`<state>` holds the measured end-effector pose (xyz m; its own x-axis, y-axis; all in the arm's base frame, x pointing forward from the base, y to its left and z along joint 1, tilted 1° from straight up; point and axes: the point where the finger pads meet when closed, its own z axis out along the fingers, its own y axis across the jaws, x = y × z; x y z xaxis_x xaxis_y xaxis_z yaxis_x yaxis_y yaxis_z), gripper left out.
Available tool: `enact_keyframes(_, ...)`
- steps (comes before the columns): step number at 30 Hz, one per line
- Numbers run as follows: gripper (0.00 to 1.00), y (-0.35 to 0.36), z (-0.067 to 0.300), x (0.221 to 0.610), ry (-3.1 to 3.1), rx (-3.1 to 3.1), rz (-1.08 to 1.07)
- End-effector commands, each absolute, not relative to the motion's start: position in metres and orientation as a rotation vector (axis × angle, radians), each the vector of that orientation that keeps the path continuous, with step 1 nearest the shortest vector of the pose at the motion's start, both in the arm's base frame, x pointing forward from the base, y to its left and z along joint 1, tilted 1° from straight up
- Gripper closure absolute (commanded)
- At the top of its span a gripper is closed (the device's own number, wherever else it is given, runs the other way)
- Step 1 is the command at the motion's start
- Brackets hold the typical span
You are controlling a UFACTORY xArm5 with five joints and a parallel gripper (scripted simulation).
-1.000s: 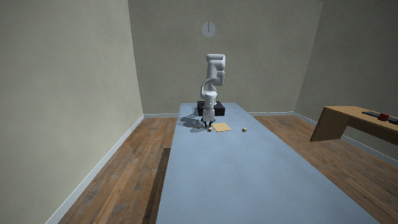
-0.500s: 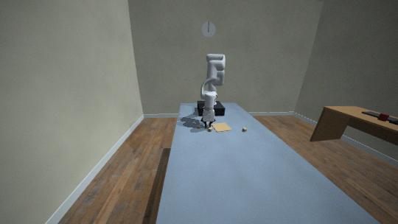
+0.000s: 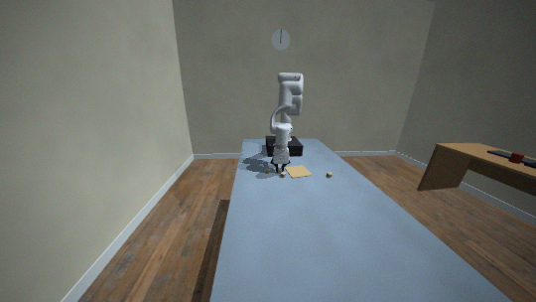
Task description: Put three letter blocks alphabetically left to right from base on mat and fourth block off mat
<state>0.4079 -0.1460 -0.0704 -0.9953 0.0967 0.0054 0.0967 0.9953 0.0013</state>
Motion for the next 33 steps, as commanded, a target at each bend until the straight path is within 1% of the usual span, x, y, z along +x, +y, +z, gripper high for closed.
enact_keyframes(1, 0.79, -0.1464, -0.0694, 0.4092, -3.136, -0.152, -0.001)
enact_keyframes(13, 0.79, -0.1464, -0.0694, 0.4092, -3.136, -0.152, -0.001)
enact_keyframes(14, 0.74, -0.1464, -0.0694, 0.4092, -3.136, -0.152, -0.001)
enact_keyframes(16, 0.74, -0.1464, -0.0694, 0.4092, -3.136, -0.152, -0.001)
enact_keyframes(17, 0.7, -0.1464, -0.0694, 0.4092, -3.136, -0.152, -0.001)
enact_keyframes(19, 0.7, -0.1464, -0.0694, 0.4092, -3.136, -0.152, -0.001)
enact_keyframes(20, 0.66, -0.1464, -0.0694, 0.4092, -3.136, -0.152, -0.001)
enact_keyframes(22, 0.66, -0.1464, -0.0694, 0.4092, -3.136, -0.152, -0.001)
enact_keyframes(23, 0.62, -0.1464, -0.0694, 0.4092, -3.136, -0.152, -0.001)
enact_keyframes(25, 0.62, -0.1464, -0.0694, 0.4092, -3.136, -0.152, -0.001)
enact_keyframes(26, 0.58, -0.1464, -0.0694, 0.4092, -3.136, -0.152, -0.001)
enact_keyframes(33, 0.58, -0.1464, -0.0694, 0.4092, -3.136, -0.152, -0.001)
